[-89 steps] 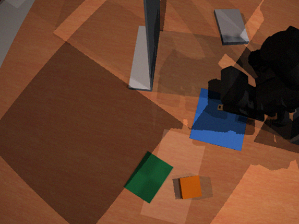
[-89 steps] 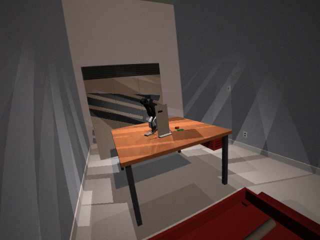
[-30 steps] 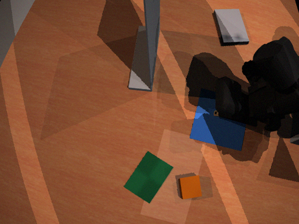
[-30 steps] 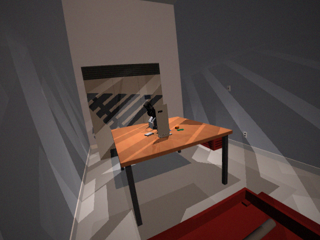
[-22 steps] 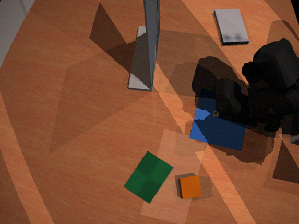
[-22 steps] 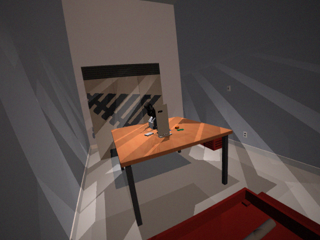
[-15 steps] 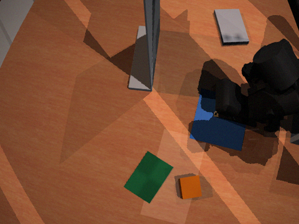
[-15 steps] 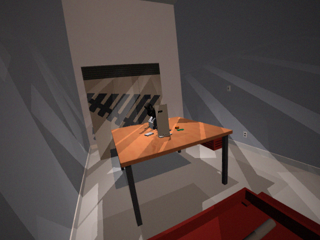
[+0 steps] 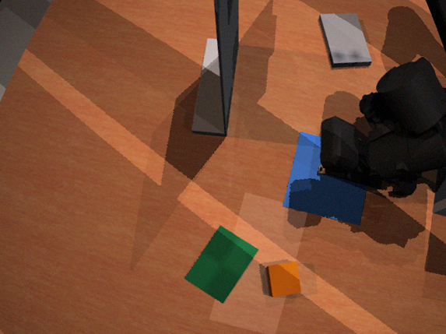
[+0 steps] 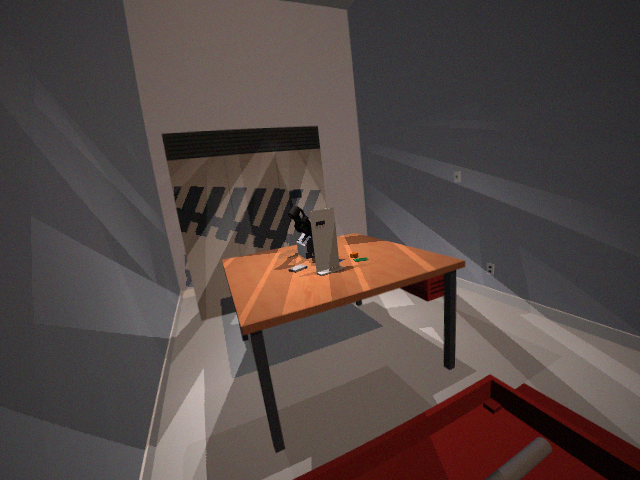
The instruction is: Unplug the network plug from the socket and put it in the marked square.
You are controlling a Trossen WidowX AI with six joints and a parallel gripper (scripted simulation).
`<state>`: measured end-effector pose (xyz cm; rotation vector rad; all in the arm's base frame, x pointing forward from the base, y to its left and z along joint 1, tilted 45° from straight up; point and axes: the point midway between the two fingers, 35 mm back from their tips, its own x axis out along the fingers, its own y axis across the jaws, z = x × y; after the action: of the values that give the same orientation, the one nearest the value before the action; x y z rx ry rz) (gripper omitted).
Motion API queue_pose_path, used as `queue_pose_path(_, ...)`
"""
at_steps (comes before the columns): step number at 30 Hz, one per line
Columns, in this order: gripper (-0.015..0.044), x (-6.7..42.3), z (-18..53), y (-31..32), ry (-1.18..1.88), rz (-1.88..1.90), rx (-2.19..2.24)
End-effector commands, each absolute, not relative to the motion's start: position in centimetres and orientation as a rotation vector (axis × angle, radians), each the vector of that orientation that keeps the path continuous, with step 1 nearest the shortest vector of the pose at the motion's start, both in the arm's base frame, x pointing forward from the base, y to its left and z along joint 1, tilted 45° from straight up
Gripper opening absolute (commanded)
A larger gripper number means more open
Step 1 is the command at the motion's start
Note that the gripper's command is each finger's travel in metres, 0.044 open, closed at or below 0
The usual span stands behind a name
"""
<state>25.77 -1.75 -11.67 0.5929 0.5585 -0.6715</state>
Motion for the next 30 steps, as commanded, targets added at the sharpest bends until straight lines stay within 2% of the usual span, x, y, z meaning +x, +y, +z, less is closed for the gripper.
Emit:
queue_pose_path(1,0.0026,25.8,-11.7,-1.8,0.558,-0.673,0.593)
queue_pose_path(6,0.0156,25.8,-11.7,-1.8,0.558,-0.673,0.593)
queue_pose_path(30,0.0156,24.4,-10.5,-0.6,0.564,-0.671,0.592)
